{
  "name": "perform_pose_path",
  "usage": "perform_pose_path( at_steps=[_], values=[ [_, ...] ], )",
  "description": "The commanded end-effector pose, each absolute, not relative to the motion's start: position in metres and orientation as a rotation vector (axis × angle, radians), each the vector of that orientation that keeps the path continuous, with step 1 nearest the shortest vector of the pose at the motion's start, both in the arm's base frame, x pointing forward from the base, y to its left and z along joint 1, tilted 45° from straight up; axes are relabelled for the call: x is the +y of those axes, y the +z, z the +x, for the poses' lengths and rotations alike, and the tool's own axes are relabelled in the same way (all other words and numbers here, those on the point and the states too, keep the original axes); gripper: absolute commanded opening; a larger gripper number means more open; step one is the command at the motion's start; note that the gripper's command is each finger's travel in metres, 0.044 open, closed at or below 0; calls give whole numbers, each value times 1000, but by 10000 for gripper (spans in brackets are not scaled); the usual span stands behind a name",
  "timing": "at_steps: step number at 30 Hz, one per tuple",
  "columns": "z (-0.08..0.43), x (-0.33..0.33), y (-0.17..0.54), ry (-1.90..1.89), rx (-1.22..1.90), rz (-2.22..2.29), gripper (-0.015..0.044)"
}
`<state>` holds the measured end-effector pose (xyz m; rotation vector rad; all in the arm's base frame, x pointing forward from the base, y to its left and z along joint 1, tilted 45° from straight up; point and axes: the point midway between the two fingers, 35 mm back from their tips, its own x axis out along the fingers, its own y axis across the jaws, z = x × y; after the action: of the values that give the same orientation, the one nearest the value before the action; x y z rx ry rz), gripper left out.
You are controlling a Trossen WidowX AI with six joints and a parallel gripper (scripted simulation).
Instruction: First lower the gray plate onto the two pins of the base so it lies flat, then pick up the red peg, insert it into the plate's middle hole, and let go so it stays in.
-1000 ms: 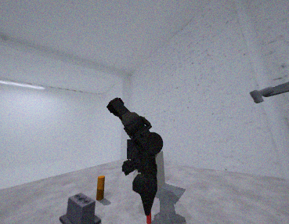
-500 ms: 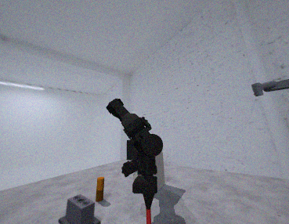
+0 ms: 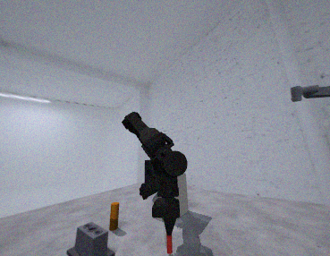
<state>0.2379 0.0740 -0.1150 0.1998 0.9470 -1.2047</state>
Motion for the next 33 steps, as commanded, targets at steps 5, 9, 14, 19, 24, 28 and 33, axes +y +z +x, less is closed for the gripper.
perform_pose_path(
  at_steps=[5,9,14,19,24,28,33],
  values=[
    [242,96,-98,-1197,947,217,0],
    [242,105,-90,-1196,948,217,0],
    [242,116,-79,-1196,948,217,0],
    [241,127,-67,-1197,948,217,0],
    [242,120,-70,-1198,950,205,0],
    [251,116,-64,-1195,954,209,0],
    [261,111,-57,-1191,959,212,0]
  ],
)
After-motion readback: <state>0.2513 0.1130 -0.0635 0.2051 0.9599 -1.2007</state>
